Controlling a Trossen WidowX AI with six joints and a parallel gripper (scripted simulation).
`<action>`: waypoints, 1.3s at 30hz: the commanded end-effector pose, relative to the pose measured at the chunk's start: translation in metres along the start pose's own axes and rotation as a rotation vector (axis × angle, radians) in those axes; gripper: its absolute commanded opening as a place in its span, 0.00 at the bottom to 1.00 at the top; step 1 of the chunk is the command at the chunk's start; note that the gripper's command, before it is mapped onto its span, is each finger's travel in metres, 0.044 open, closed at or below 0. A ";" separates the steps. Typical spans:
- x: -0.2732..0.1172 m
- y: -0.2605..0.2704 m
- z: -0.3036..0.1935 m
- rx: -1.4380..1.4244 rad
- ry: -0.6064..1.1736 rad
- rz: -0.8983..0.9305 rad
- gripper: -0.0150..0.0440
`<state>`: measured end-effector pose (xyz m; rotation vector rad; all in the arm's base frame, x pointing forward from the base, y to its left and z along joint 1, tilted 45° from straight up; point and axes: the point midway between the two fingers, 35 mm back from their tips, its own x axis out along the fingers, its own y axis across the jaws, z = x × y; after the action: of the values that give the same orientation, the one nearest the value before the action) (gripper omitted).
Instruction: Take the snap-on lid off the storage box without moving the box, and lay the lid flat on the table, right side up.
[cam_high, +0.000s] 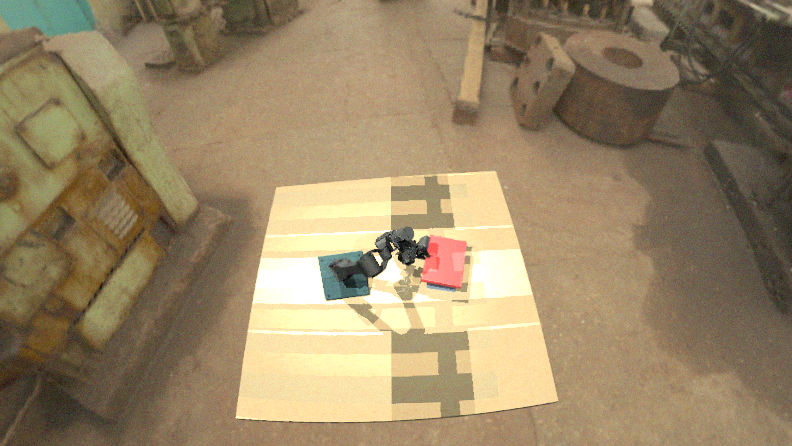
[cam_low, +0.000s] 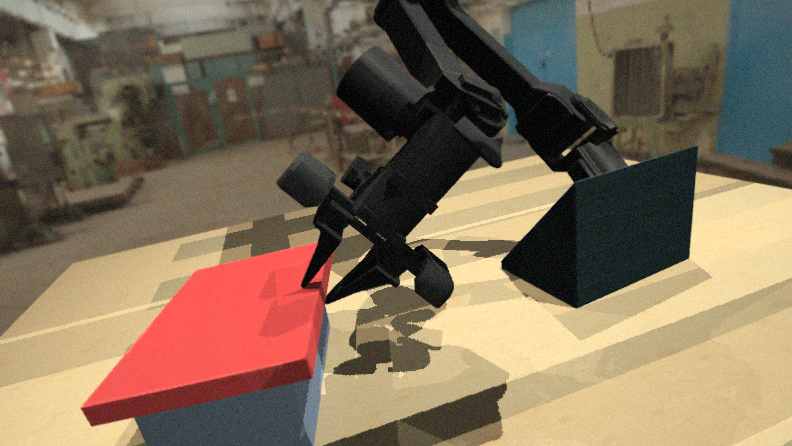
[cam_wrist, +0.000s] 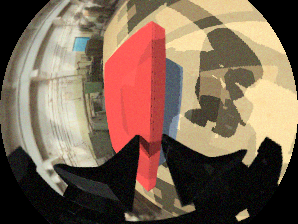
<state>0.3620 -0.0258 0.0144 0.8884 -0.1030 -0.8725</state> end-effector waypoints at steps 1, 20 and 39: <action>-0.003 0.003 0.000 0.007 -0.001 0.006 0.25; -0.003 0.004 -0.001 0.002 0.001 0.005 0.25; -0.002 0.005 0.000 0.002 0.000 0.005 0.25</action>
<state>0.3634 -0.0219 0.0182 0.8920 -0.1079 -0.8670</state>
